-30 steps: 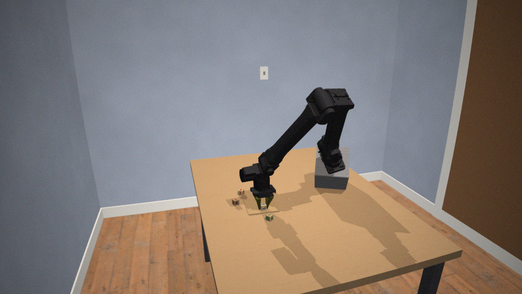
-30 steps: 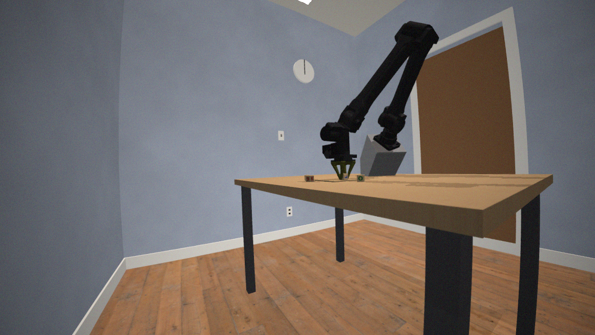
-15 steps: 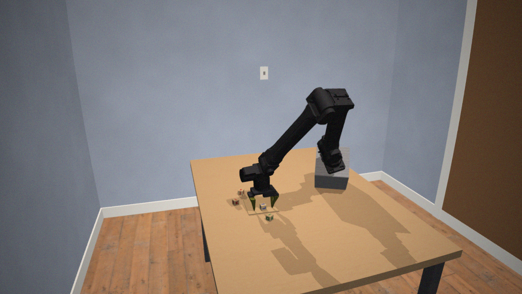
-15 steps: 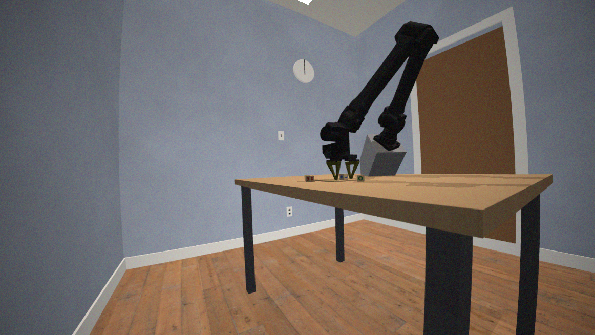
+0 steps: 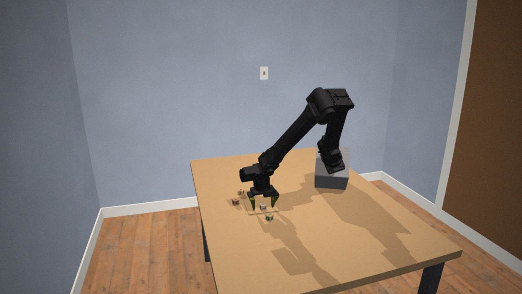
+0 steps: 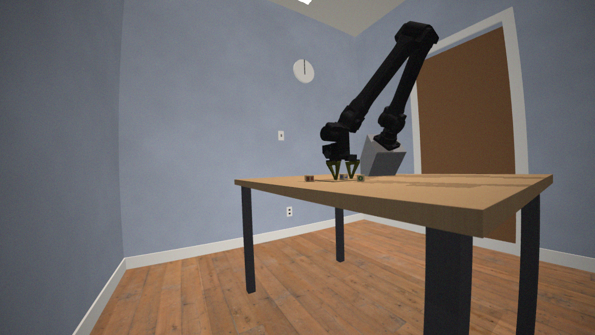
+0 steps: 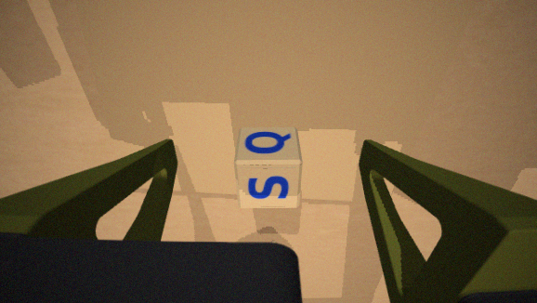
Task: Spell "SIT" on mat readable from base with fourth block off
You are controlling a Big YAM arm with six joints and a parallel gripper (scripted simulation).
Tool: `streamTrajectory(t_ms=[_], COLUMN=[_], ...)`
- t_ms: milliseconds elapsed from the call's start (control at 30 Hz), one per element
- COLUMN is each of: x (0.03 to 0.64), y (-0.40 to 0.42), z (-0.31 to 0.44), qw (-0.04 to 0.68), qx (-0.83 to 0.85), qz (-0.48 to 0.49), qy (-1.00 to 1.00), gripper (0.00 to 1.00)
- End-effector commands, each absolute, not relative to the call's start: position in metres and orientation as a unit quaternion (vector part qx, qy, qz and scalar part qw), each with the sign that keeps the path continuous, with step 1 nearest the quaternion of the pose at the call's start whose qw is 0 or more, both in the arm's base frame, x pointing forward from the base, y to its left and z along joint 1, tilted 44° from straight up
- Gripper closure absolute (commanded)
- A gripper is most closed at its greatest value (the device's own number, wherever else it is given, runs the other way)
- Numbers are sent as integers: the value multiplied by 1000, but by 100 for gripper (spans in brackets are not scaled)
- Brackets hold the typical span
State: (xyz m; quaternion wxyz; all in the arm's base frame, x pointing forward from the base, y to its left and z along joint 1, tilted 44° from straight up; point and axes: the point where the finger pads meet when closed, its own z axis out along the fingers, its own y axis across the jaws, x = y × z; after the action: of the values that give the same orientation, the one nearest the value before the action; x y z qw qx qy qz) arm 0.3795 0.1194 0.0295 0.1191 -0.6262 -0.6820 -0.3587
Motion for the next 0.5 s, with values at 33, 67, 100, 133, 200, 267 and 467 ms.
streamTrajectory(t_ms=[33, 67, 100, 133, 200, 267, 467], x=[388, 388, 389, 389, 390, 389, 390], y=[116, 115, 113, 110, 109, 109, 105], z=[39, 41, 43, 44, 45, 46, 51], qw=[110, 108, 105, 103, 103, 103, 102], qx=[-625, -625, -624, -625, -625, -625, -624], qz=[-365, -366, -368, -369, -369, -370, -371], qy=[-681, -681, -681, -681, -680, -680, -680], gripper=[10, 10, 10, 10, 10, 10, 10])
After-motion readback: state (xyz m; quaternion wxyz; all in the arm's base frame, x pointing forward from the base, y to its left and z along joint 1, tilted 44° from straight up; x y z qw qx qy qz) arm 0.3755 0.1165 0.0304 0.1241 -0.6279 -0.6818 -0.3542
